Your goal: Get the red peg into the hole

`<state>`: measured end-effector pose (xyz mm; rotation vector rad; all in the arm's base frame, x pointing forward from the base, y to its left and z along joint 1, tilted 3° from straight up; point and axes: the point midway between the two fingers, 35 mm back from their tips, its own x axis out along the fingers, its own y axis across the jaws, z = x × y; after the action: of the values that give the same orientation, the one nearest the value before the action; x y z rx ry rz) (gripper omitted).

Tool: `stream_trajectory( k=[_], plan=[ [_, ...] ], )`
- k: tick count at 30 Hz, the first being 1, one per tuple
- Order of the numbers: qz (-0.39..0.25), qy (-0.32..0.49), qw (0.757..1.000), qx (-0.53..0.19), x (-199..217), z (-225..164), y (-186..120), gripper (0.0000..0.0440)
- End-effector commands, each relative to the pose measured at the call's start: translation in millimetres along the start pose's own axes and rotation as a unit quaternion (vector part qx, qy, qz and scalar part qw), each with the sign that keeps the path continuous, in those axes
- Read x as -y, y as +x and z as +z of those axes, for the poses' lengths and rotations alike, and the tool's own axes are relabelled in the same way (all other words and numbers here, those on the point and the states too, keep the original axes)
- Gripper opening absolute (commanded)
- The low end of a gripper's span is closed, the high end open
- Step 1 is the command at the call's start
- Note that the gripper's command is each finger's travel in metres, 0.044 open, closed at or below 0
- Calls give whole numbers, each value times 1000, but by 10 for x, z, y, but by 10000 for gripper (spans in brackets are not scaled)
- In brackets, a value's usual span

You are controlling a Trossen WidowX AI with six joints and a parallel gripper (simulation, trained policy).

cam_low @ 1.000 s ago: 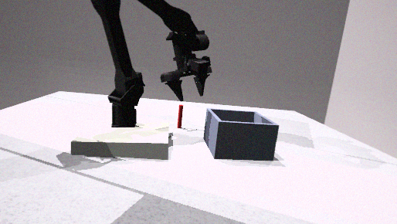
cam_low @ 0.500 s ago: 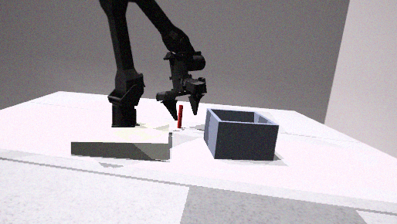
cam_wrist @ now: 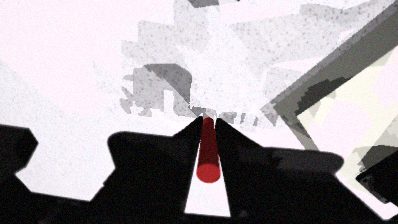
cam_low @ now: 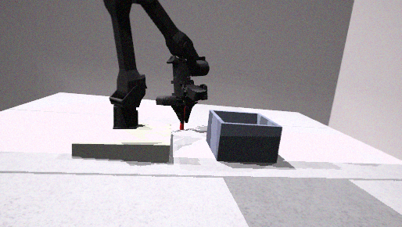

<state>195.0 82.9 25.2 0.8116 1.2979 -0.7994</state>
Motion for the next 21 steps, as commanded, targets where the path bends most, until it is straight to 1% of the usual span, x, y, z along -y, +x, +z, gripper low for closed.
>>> stream_trajectory(
  k=[1,6,21],
  plan=[
    [-6,-5,1000,-9,13,3,12,1],
    [8,-21,1000,21,-55,138,-114,0],
    [13,-59,994,91,-155,613,-593,0]
  ],
)
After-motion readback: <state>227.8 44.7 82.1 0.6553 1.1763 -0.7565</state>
